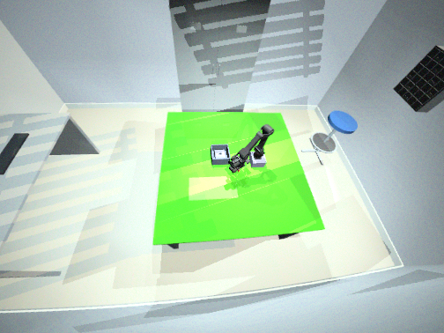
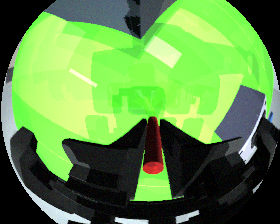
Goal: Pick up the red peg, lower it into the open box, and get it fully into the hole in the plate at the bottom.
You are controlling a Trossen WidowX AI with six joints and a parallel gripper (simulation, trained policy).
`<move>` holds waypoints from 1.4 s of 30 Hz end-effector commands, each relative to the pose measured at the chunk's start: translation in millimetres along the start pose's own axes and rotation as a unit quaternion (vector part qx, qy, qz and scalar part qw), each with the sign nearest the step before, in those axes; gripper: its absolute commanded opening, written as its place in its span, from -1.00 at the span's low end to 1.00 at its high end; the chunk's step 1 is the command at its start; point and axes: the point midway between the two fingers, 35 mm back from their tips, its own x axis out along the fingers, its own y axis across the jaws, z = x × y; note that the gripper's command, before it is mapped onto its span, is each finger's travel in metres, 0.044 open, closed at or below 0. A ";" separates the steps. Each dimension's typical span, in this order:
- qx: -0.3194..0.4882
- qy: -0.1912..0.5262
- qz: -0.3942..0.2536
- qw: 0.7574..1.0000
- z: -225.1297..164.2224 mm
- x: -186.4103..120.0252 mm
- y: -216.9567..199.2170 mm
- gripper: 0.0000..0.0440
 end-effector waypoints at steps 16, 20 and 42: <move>-0.046 -0.078 0.051 0.995 47.7 -68.2 27.6 -1.00; -0.045 -0.090 0.058 0.993 61.6 -81.8 34.0 -1.00; 0.019 -0.114 0.063 0.991 155.3 -101.6 40.6 -1.00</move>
